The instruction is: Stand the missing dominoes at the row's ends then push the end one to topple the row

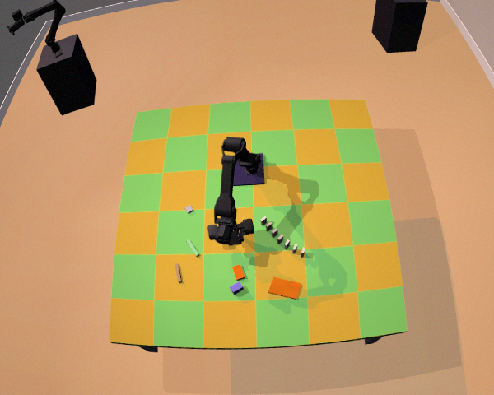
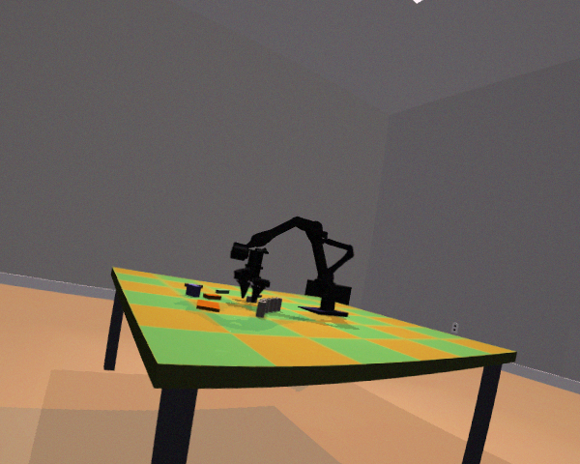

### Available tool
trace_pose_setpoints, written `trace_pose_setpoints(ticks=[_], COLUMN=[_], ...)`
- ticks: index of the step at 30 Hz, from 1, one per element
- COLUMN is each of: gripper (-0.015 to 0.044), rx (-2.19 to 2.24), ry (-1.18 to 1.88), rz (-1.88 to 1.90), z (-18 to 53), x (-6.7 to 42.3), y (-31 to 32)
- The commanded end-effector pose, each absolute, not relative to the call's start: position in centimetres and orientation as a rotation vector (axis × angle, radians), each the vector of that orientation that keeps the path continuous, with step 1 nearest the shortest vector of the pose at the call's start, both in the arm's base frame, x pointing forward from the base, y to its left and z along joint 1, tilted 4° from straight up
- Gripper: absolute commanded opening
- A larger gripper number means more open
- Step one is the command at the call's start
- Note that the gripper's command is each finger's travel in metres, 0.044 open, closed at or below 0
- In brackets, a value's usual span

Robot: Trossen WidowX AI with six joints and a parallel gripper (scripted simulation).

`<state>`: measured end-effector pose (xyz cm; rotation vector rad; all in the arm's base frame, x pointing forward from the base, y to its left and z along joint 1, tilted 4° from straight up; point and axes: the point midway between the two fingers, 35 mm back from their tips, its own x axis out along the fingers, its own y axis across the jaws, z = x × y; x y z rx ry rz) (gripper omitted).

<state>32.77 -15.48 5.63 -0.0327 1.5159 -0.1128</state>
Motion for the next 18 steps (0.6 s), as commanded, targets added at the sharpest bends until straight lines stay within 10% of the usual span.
trace_pose_setpoints(ticks=[1,10,18], gripper=[0.0256,0.0028,0.0028], rx=[-0.029,-0.029,-0.029], ry=[1.519,1.519,1.519], rz=[-0.110,-0.110,-0.110], z=[5.44,5.44,5.44], x=[32.66,32.66,32.66], y=[-15.39,-15.39,-15.39])
